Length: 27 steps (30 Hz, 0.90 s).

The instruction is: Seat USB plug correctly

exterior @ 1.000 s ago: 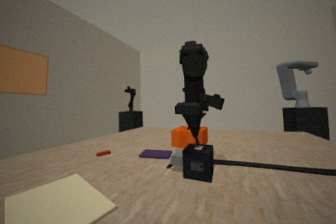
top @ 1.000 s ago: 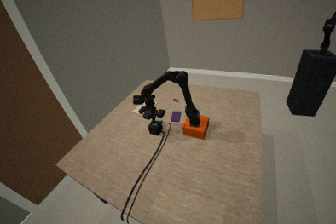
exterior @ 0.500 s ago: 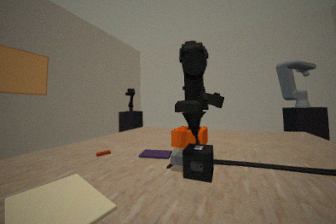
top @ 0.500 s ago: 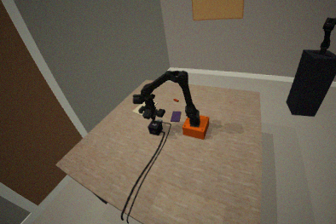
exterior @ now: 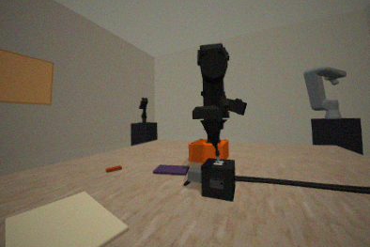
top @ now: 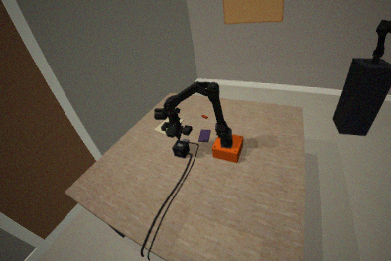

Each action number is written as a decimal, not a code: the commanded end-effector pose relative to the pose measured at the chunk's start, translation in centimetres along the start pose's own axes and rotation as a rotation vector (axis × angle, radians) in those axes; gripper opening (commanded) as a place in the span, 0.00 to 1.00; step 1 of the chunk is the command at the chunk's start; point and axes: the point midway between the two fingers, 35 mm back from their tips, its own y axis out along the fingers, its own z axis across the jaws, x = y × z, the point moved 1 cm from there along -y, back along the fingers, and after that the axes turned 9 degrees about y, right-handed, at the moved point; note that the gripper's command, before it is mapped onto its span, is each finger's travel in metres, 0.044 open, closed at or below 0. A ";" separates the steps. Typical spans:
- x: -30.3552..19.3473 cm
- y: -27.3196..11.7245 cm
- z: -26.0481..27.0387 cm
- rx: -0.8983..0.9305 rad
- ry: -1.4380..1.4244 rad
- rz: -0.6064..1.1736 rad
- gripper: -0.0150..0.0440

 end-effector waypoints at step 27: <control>0.0 -1.3 0.0 0.000 0.110 0.000 0.25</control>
